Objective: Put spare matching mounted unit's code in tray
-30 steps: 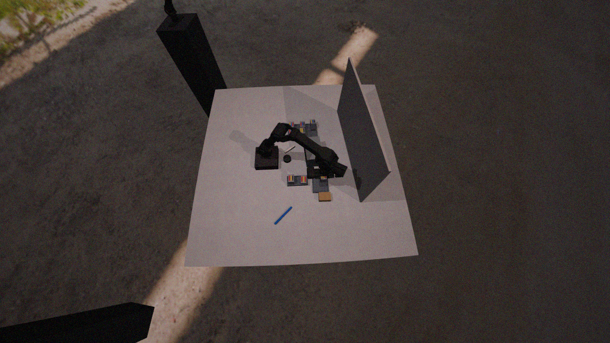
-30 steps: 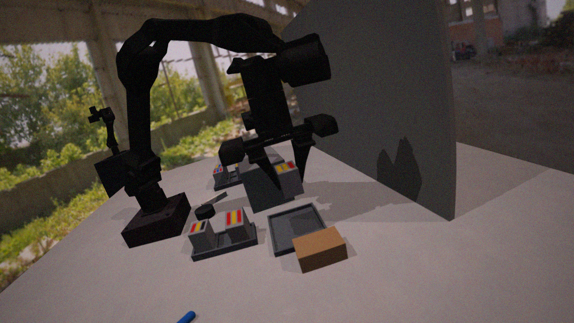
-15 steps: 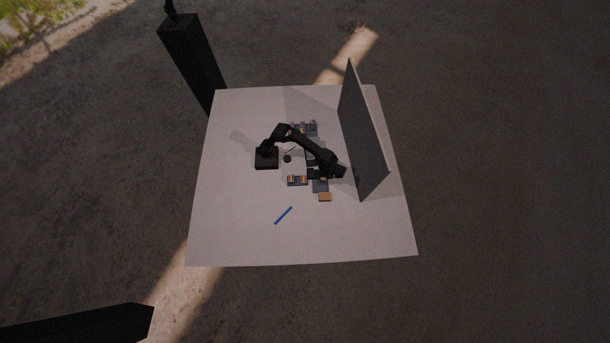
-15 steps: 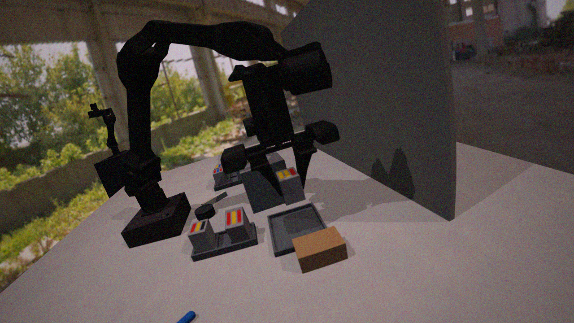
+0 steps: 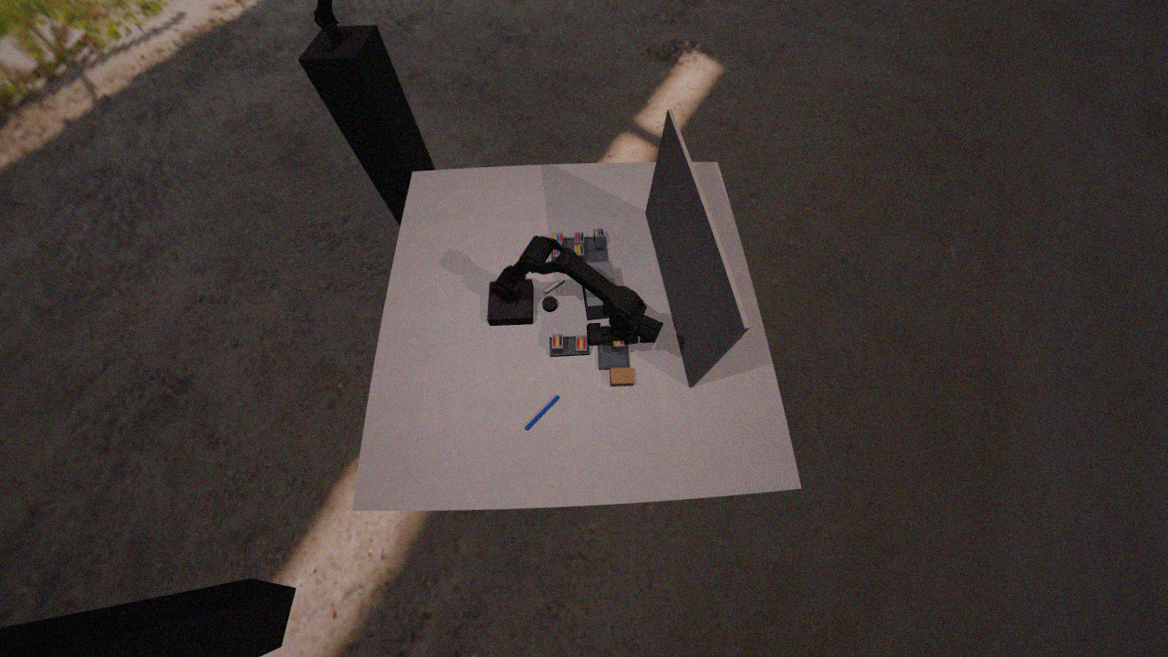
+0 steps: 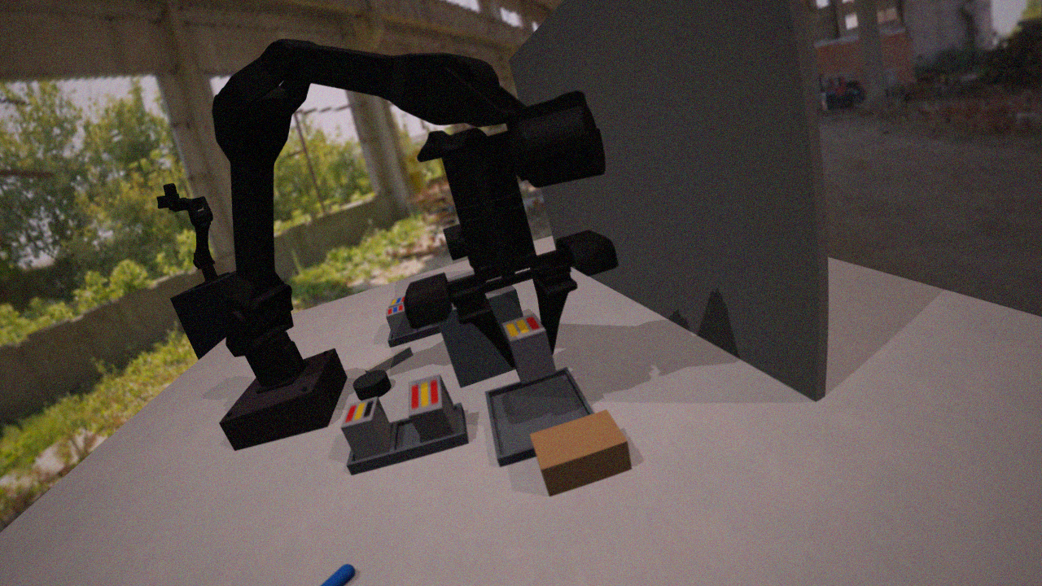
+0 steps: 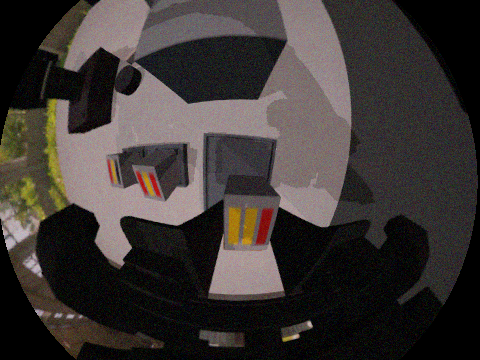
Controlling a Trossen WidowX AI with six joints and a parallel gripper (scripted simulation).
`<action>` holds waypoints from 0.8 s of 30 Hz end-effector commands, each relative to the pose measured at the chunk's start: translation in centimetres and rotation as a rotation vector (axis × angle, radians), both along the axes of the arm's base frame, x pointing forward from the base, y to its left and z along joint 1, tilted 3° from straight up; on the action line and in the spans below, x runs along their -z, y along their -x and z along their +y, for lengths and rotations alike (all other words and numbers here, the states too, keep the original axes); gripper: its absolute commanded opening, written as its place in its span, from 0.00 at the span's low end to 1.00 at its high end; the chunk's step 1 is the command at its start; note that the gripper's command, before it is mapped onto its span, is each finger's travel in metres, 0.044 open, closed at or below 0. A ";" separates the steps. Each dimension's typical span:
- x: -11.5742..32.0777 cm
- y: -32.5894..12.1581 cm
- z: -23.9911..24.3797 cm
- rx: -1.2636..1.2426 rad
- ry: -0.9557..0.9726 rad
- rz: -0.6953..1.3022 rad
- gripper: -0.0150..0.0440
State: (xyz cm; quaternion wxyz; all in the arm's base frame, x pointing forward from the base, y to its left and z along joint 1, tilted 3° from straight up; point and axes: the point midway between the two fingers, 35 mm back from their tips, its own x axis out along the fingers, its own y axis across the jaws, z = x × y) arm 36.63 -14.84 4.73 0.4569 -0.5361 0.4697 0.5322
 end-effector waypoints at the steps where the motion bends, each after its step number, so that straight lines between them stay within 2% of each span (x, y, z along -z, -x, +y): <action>1: 0.5 0.2 0.0 -0.003 0.003 0.006 0.25; 24: 2.3 0.5 0.0 -0.003 0.003 0.006 0.25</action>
